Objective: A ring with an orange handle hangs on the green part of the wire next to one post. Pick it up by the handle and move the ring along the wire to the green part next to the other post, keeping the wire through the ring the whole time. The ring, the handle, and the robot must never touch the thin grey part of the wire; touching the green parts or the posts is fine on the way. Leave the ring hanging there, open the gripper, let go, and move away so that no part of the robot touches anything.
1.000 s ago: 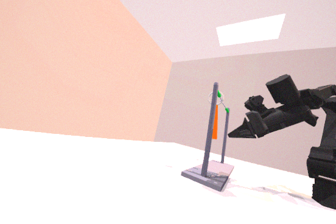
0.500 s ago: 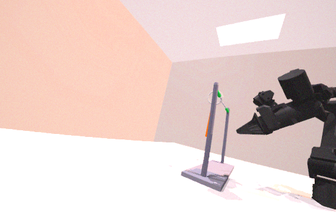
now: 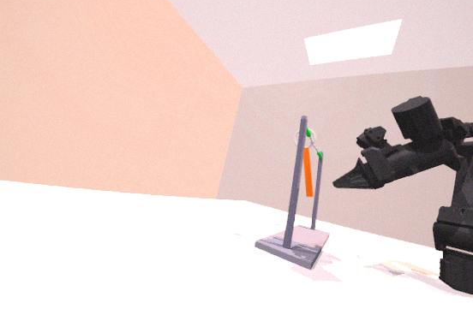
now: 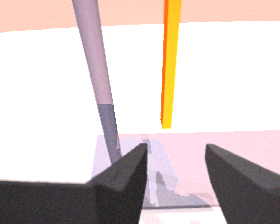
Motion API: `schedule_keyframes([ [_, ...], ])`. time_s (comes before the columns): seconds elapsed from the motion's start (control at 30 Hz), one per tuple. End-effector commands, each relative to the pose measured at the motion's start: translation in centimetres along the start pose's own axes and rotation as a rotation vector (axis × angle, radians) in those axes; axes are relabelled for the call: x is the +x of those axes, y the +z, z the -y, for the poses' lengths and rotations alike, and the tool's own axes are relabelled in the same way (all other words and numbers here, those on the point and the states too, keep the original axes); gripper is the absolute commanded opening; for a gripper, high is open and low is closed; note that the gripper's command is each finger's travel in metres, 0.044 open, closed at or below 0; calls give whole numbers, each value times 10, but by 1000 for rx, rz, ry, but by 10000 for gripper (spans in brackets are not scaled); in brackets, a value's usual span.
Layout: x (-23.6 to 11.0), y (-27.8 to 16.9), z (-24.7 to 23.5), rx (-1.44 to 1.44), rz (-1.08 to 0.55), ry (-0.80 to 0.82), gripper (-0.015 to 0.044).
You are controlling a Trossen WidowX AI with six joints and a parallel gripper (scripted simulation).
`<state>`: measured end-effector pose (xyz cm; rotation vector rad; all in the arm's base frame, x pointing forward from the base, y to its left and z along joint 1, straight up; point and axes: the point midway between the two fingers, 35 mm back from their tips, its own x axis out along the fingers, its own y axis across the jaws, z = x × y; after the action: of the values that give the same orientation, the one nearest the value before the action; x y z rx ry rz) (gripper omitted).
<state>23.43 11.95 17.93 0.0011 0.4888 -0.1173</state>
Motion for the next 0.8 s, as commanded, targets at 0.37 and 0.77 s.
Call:
schedule_keyframes([
  [0.37, -42, 1, 1, -1, 2, 1, 317],
  [0.77, -48, 2, 2, -3, 8, 3, 440],
])
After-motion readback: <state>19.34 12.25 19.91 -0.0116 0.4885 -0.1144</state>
